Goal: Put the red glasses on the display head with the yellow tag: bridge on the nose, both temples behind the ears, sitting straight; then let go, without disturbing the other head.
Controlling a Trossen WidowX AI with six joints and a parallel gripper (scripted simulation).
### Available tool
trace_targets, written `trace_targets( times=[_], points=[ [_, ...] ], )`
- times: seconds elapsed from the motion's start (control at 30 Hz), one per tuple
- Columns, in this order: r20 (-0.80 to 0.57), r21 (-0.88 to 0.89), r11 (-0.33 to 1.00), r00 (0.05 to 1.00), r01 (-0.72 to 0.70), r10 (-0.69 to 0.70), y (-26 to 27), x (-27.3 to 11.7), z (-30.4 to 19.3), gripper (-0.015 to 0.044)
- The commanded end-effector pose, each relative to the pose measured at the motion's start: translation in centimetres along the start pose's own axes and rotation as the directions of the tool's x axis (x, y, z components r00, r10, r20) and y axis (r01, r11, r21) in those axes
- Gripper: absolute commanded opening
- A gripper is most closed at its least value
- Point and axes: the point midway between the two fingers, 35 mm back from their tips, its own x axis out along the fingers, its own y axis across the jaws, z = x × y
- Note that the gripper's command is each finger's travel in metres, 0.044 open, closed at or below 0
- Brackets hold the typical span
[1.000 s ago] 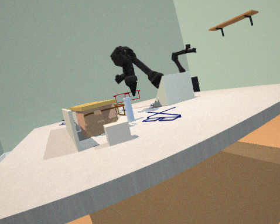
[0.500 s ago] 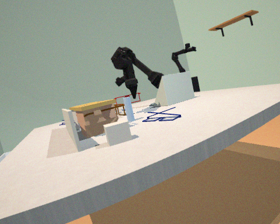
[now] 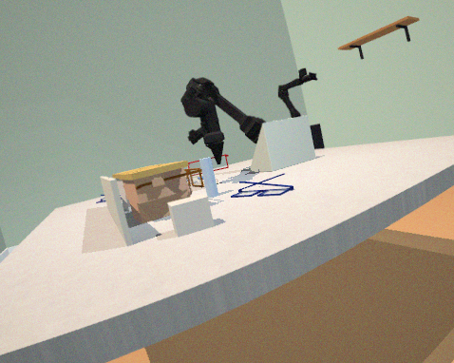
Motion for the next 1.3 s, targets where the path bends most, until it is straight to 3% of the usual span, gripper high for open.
trace_targets(
  times=[0.0, 1.27],
  points=[
    [0.001, -0.007, 1.0, 1.0, 0.007, -0.007, -0.2, 0.6, -0.1, 0.0],
    [0.003, -0.006, 1.0, 1.0, 0.013, -0.013, -0.6, 4.0, -0.3, 0.0]
  ],
)
